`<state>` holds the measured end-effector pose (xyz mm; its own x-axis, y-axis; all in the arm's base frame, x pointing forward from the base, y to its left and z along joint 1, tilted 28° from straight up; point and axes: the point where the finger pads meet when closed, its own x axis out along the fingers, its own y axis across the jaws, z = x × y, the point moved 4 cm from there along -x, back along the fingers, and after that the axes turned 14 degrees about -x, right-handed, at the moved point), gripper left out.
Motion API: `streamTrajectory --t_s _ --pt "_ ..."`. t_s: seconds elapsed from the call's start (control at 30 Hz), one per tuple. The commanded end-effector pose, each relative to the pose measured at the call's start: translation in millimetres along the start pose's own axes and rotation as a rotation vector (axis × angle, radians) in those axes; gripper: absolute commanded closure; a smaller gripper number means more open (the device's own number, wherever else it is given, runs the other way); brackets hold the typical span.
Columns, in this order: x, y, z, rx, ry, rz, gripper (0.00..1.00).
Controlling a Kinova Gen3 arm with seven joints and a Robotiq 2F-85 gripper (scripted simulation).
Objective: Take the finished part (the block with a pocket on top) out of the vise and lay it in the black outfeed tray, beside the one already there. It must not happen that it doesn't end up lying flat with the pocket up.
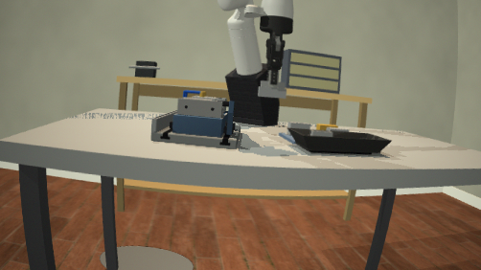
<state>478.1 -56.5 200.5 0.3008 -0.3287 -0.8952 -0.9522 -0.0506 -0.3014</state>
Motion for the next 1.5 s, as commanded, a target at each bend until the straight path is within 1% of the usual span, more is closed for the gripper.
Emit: streamTrajectory --t_s 0.0,0.17,0.37,0.43,0.6,0.77,0.93,1.17,1.47 --pt "3.3 -10 37 -0.044 -0.001 0.0 1.0" --pt "2.6 -20 88 -0.064 0.002 -0.001 1.0" --pt "0.1 -24 147 -0.086 0.008 -0.007 1.0" --pt "0.1 -24 147 -0.086 0.008 -0.007 1.0" --pt "-2.5 -23 187 -0.099 0.013 -0.013 1.0" --pt "-4.7 -20 215 -0.108 0.016 -0.019 1.0" --pt "-6.1 -17 231 -0.113 0.018 -0.022 1.0" --pt "-6.6 -16 237 -0.115 0.019 -0.024 1.0" --pt "-6.7 -16 237 -0.115 0.019 -0.024 1.0"
